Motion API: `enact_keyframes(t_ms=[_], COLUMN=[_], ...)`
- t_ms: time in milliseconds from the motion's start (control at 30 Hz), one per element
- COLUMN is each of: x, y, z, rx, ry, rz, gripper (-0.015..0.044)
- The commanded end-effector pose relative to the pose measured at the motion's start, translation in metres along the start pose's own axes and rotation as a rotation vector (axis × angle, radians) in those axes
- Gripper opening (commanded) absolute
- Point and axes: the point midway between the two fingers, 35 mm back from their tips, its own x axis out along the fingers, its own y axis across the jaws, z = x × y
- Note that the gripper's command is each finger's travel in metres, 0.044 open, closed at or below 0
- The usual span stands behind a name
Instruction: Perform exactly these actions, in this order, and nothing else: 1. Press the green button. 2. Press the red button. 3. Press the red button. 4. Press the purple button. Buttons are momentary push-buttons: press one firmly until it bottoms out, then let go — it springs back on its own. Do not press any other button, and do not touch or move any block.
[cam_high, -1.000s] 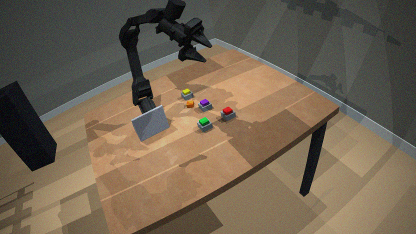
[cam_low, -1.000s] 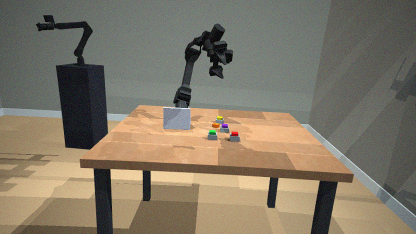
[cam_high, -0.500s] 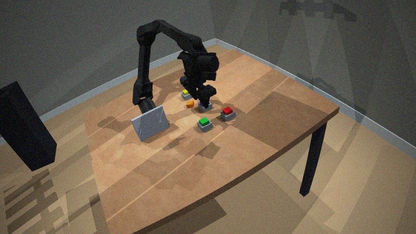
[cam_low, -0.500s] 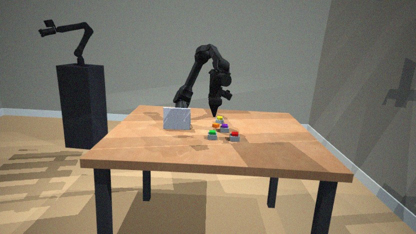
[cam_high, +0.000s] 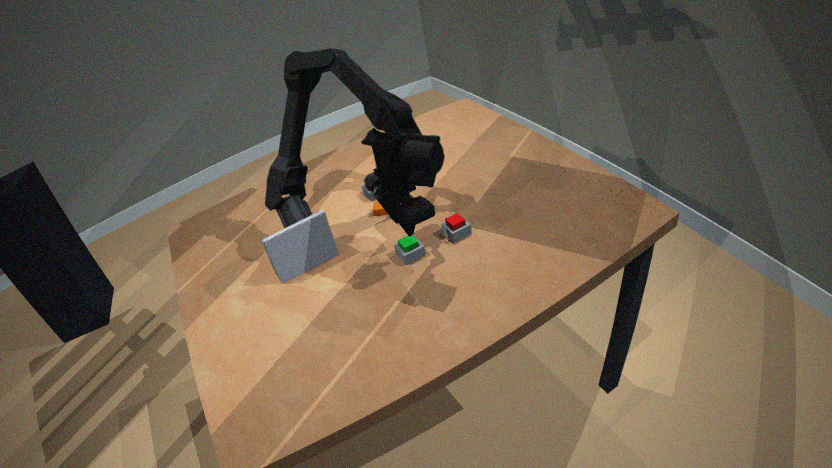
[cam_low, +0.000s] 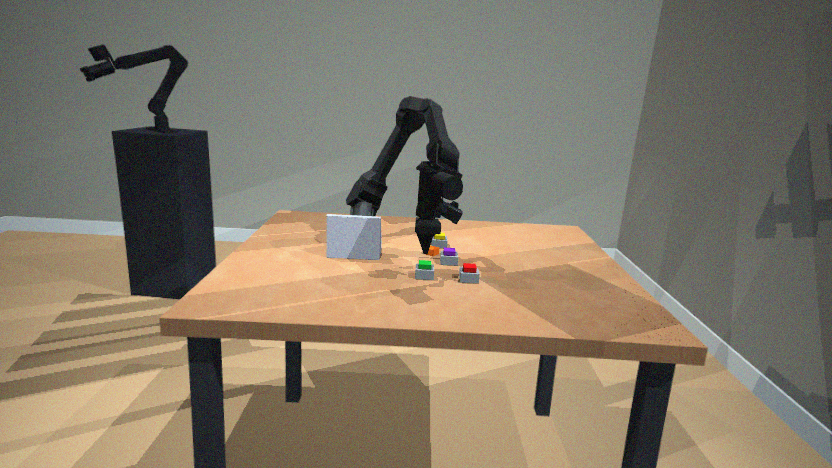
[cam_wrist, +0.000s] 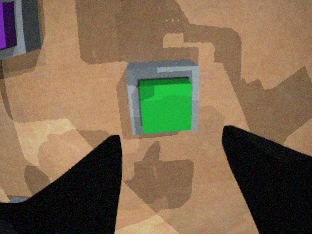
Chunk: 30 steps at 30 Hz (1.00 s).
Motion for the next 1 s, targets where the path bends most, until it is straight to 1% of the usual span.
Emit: enact_keyframes(t_ms=[0,100,133,533,967], x=[0.009,0.009,0.009,0.009,0.029], y=[0.0,0.0,0.0,0.0,0.0], z=[0.0,0.0,0.0,0.0,0.001], rx=[0.003,0.003,0.003,0.003,0.003], ry=[-0.011,-0.011,-0.011,-0.011,-0.011], rz=[-0.004,-0.004,-0.004,-0.004,-0.004], gripper=[0.0111,0.0032,0.002,0.002,0.002])
